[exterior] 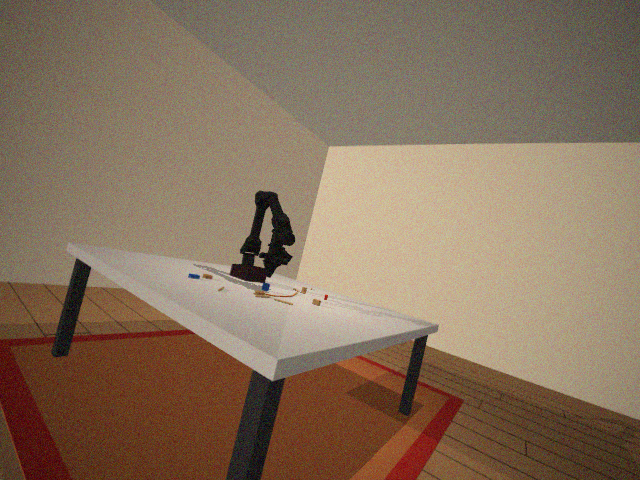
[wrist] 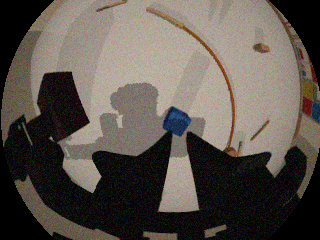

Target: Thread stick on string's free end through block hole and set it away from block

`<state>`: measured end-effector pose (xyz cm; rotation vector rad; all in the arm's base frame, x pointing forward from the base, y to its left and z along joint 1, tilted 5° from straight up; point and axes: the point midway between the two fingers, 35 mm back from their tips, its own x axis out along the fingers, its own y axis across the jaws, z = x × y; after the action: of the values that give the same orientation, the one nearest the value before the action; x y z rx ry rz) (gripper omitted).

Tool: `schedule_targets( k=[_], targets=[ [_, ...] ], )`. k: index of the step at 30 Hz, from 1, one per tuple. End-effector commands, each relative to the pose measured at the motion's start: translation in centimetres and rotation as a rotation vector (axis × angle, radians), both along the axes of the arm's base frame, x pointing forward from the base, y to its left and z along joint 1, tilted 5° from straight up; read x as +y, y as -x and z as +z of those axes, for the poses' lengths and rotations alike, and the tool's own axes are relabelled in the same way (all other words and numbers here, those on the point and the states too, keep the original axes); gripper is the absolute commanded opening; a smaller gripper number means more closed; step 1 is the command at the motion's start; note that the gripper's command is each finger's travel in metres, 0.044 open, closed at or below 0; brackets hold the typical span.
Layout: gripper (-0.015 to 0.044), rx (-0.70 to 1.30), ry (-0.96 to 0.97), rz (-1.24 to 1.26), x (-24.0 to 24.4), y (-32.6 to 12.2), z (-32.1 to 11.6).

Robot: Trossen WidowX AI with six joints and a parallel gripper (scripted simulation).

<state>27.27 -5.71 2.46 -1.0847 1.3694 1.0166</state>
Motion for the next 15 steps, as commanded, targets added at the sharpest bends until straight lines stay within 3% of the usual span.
schedule_targets(
  k=[1,3,5,14,15],
  targets=[
    [0.0184,0.000,0.000,0.000,0.00,0.00,0.00],
    [0.0236,0.000,0.000,0.000,0.00,0.00,0.00],
    [0.0242,0.000,0.000,0.000,0.00,0.00,0.00],
    [0.0006,0.000,0.000,0.000,0.00,0.00,0.00],
    [0.0000,0.000,0.000,0.000,0.00,0.00,0.00]
  ],
)
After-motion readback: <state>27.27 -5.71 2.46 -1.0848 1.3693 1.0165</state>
